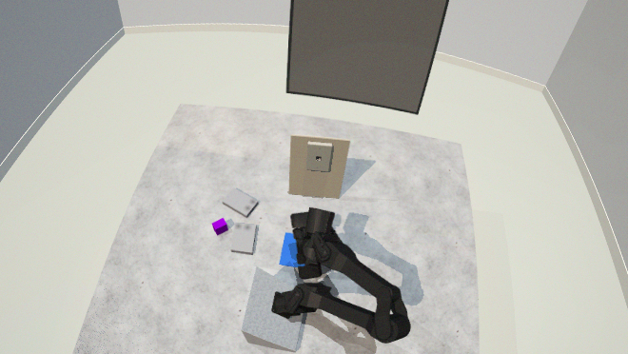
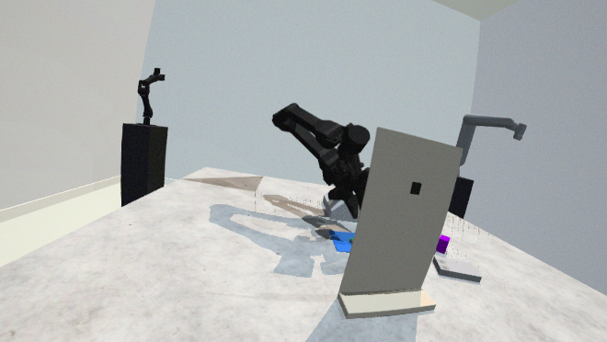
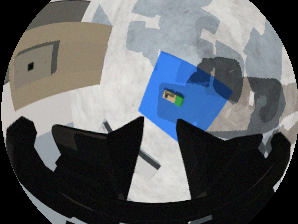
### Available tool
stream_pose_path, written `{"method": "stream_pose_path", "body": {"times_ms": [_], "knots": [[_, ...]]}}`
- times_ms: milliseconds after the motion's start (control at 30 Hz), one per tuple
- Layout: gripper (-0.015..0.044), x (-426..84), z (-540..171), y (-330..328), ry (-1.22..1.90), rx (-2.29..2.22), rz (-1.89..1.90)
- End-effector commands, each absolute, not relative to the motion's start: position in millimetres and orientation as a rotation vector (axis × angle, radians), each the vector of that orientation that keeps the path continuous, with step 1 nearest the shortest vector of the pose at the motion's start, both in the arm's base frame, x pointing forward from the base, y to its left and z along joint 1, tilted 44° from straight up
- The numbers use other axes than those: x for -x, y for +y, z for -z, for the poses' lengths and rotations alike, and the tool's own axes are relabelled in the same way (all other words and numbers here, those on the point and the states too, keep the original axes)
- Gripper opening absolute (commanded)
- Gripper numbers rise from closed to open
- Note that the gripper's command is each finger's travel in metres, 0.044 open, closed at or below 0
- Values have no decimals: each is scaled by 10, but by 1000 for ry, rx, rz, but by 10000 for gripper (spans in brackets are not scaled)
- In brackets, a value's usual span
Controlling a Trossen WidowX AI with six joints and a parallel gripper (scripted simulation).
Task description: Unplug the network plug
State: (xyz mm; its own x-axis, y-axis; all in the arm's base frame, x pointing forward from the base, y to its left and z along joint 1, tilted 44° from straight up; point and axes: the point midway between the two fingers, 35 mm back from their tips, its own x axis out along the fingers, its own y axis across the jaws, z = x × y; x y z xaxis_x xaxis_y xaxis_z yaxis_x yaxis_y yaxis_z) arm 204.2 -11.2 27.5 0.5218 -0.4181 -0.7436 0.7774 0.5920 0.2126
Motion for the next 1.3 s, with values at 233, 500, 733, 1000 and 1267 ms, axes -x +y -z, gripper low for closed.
{"method": "stream_pose_path", "body": {"times_ms": [233, 500, 733, 1000, 1267], "knots": [[156, -2060, -379, -18, 695, -584, 764], [156, -2054, -442, 42, 695, -583, 764], [156, -2045, -500, 92, 693, -582, 764], [156, -2033, -569, 149, 691, -581, 763], [156, -2018, -640, 204, 687, -578, 762]]}}
